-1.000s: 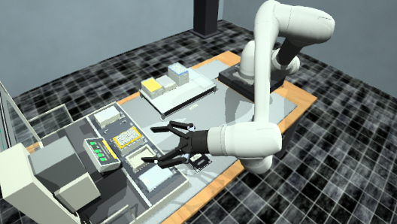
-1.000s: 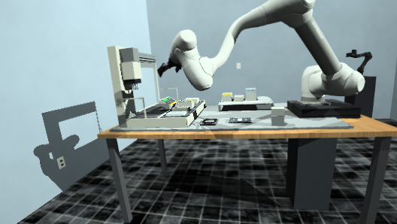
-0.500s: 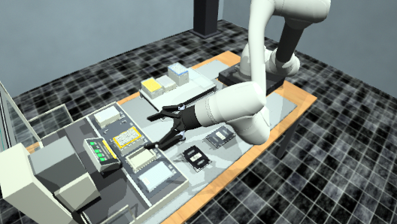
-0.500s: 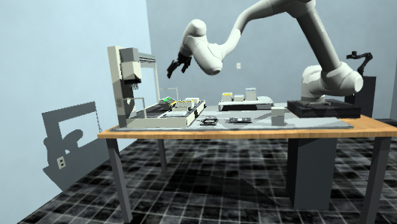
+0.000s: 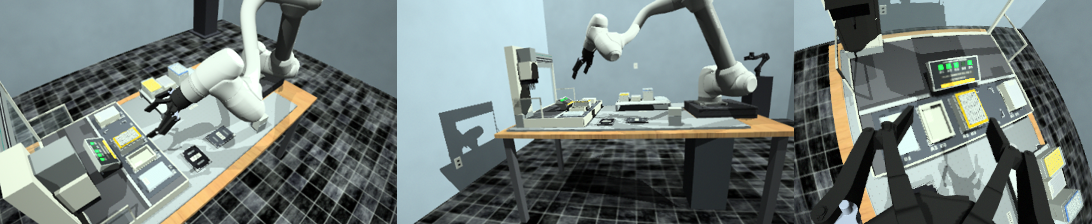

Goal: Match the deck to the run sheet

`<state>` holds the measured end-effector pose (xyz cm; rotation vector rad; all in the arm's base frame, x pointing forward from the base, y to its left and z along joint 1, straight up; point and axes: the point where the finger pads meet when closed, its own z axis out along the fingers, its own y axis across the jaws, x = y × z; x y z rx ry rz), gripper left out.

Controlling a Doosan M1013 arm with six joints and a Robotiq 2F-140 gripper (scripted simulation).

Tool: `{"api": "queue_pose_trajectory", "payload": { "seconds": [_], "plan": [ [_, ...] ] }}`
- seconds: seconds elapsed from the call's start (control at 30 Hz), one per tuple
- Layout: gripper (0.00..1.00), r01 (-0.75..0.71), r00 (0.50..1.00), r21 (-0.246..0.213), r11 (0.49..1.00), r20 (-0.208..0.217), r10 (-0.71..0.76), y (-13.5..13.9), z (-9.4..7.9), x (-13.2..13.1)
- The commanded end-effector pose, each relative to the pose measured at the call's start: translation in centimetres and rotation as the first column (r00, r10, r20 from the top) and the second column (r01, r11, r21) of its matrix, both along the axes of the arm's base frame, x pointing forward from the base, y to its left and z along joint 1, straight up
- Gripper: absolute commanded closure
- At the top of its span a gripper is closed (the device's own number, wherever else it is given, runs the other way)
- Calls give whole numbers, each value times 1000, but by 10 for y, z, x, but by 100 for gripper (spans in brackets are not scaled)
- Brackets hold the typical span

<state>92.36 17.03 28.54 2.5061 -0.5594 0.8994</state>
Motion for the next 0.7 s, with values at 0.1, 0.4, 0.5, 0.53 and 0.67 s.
{"api": "queue_pose_trajectory", "payload": {
  "seconds": [0.1, 0.4, 0.5, 0.53, 0.67],
  "plan": [
    [21, -53, 994, 62, 997, -90, 58, -26, -3, -15],
    [21, -107, 974, 137, 985, -186, 132, -56, -7, -32],
    [21, -127, 960, 170, 977, -225, 164, -69, -9, -40],
    [21, -134, 955, 182, 974, -237, 175, -73, -10, -42],
    [21, -157, 932, 228, 961, -286, 221, -90, -12, -52]
  ]
}}
